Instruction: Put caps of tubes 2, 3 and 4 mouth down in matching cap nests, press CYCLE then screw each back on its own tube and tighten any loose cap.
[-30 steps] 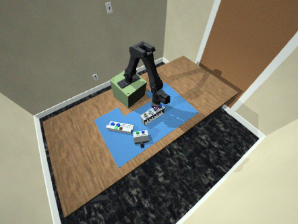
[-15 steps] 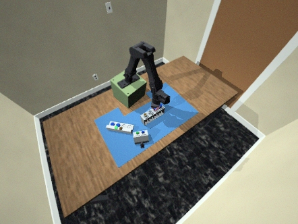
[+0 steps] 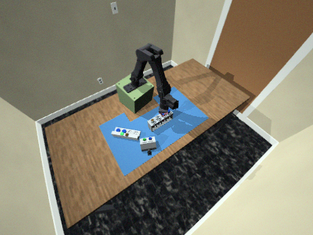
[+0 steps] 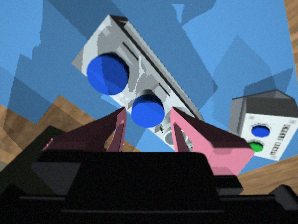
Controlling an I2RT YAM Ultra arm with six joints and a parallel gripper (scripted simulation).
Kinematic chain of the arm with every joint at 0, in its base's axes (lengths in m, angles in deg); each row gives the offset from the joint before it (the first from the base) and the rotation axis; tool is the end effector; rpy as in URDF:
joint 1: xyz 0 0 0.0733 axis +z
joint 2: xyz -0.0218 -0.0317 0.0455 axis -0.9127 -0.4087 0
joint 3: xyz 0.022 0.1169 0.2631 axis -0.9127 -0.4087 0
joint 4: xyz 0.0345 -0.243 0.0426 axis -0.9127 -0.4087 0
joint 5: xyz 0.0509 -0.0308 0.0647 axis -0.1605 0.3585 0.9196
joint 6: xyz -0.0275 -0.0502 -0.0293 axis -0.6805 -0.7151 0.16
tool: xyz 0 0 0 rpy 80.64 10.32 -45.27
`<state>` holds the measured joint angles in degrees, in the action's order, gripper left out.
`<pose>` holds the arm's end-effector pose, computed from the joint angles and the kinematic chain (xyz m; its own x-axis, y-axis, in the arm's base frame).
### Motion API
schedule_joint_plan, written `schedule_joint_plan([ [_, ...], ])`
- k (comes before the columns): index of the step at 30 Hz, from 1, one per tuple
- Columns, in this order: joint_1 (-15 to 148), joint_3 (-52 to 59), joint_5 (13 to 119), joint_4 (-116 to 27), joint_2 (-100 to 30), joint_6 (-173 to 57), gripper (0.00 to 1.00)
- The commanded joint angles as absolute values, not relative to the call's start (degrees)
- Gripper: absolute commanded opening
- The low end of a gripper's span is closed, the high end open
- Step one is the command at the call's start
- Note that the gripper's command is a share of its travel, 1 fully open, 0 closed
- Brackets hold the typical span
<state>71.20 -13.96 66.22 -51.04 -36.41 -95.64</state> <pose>0.3036 0.0295 0.1162 -0.7175 -0.6770 -0.1639 -0.6667 0.7357 -0.1199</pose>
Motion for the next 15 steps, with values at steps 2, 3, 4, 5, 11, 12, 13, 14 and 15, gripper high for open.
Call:
schedule_joint_plan([
  [2, 71.2, -13.8, 66.3, -50.4, -36.1, -93.4, 0.49],
  [3, 71.1, -13.9, 66.3, -50.3, -36.2, -91.1, 0.49],
  [4, 71.1, -13.9, 66.3, -50.2, -36.3, -88.8, 0.49],
  [5, 71.1, -13.9, 66.3, -50.1, -36.4, -86.5, 0.49],
  [11, 71.1, -13.9, 66.2, -49.7, -36.8, -80.7, 0.49],
  [12, 71.2, -13.9, 66.2, -49.6, -36.9, -80.7, 0.49],
  [13, 71.2, -14.0, 66.2, -49.4, -37.0, -80.7, 0.49],
  [14, 71.2, -14.0, 66.2, -49.3, -37.1, -80.7, 0.49],
  [15, 71.2, -14.0, 66.2, -49.2, -37.2, -80.7, 0.49],
])
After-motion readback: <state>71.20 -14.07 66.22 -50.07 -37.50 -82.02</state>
